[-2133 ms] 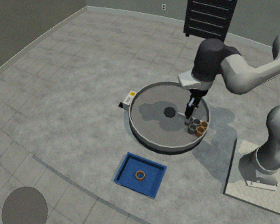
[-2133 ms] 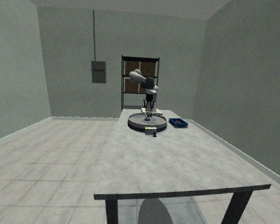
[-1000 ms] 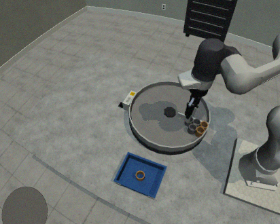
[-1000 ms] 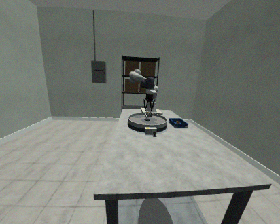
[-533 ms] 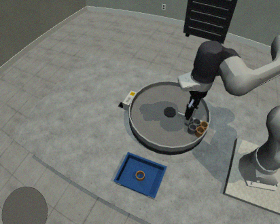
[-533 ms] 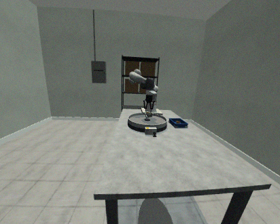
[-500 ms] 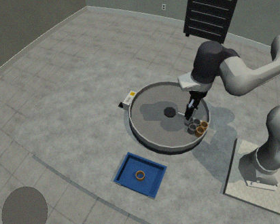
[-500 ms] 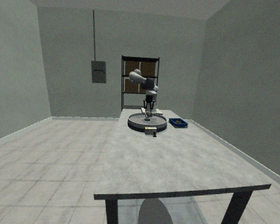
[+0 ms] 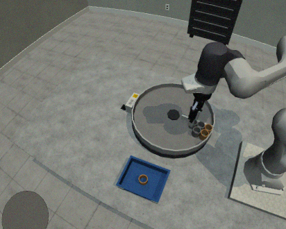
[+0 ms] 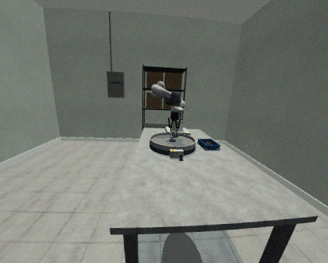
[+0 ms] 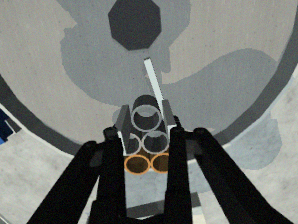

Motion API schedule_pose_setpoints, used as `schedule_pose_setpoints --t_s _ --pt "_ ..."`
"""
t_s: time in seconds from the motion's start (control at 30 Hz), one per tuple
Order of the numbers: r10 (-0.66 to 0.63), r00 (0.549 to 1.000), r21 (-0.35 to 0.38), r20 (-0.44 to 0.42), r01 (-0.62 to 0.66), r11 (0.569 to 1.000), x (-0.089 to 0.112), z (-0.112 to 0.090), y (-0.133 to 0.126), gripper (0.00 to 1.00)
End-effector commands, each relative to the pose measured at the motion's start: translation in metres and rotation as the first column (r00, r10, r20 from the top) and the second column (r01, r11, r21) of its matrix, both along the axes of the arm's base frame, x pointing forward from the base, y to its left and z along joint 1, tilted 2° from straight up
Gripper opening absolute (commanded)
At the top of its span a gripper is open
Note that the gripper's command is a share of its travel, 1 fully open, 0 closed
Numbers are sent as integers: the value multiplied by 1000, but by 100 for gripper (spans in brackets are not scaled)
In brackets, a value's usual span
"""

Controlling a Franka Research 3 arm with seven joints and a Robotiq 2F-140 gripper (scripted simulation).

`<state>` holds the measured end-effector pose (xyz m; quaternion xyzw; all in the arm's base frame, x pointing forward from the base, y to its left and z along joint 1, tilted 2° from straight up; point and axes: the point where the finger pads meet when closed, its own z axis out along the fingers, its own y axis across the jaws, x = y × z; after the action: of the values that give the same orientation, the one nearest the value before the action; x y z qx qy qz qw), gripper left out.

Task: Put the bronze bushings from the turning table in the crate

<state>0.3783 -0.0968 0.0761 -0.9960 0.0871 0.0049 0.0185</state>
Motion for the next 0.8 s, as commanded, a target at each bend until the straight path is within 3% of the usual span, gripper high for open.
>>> schedule_pose_setpoints --t_s 0.0,0.6,0.63,0.77 --pt "-2 1000 -1 3 2 1000 1 -1 1 28" --pt "-2 1000 -1 3 2 1000 1 -1 1 28" --pt "-2 1000 -1 3 2 1000 1 -1 1 0" --pt "-2 1000 -1 3 2 1000 1 -1 1 0"
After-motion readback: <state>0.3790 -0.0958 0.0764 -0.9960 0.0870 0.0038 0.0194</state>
